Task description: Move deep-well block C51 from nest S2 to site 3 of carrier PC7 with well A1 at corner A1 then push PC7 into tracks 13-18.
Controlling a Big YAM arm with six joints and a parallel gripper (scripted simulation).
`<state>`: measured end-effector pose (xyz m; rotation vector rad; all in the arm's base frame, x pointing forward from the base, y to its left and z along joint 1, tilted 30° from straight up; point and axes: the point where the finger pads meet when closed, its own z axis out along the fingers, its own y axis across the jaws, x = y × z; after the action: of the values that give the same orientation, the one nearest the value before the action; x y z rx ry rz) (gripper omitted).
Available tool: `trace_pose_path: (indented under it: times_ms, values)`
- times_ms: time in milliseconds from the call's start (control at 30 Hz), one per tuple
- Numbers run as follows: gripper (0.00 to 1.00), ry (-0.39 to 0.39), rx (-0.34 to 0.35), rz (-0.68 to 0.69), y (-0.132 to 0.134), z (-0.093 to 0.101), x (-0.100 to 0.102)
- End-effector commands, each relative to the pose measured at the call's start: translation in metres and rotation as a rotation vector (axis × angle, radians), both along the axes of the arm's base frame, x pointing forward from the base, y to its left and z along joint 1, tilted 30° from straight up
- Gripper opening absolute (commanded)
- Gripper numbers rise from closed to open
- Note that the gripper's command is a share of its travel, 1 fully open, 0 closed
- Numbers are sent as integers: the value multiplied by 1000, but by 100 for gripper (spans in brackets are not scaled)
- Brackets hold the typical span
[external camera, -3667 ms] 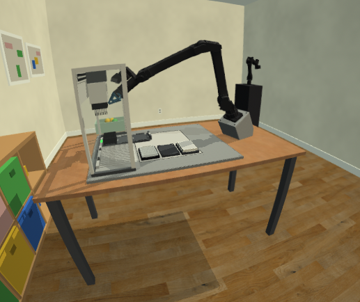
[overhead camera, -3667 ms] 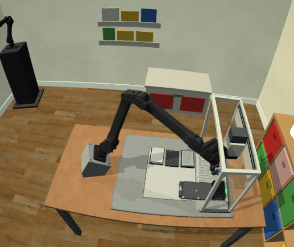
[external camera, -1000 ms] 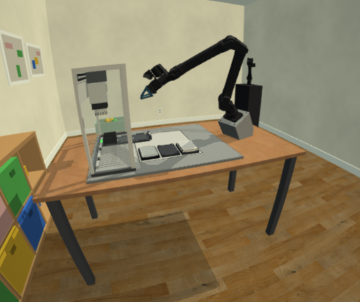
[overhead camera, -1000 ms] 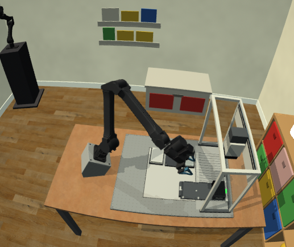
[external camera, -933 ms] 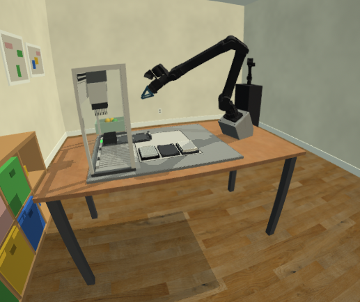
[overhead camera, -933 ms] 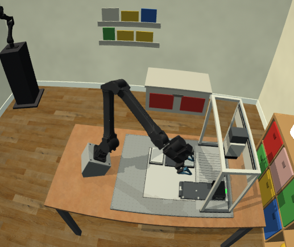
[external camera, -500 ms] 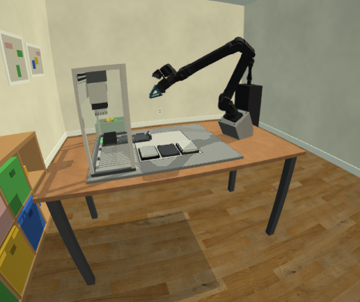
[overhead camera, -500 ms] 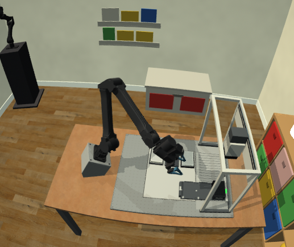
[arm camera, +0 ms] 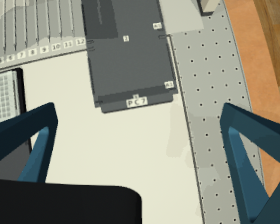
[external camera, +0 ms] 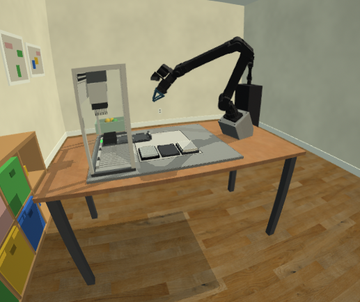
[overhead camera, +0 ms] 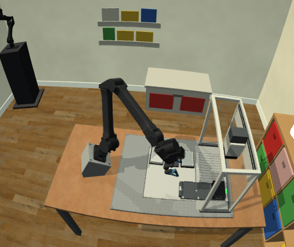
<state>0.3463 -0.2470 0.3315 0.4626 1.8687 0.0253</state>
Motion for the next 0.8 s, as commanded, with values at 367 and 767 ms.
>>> trace_pose_path:
  times_ms: [367, 767]
  values:
    - [100, 350, 48, 109, -3, -18, 31]
    - [100, 654, 149, 183, -3, -27, 34]
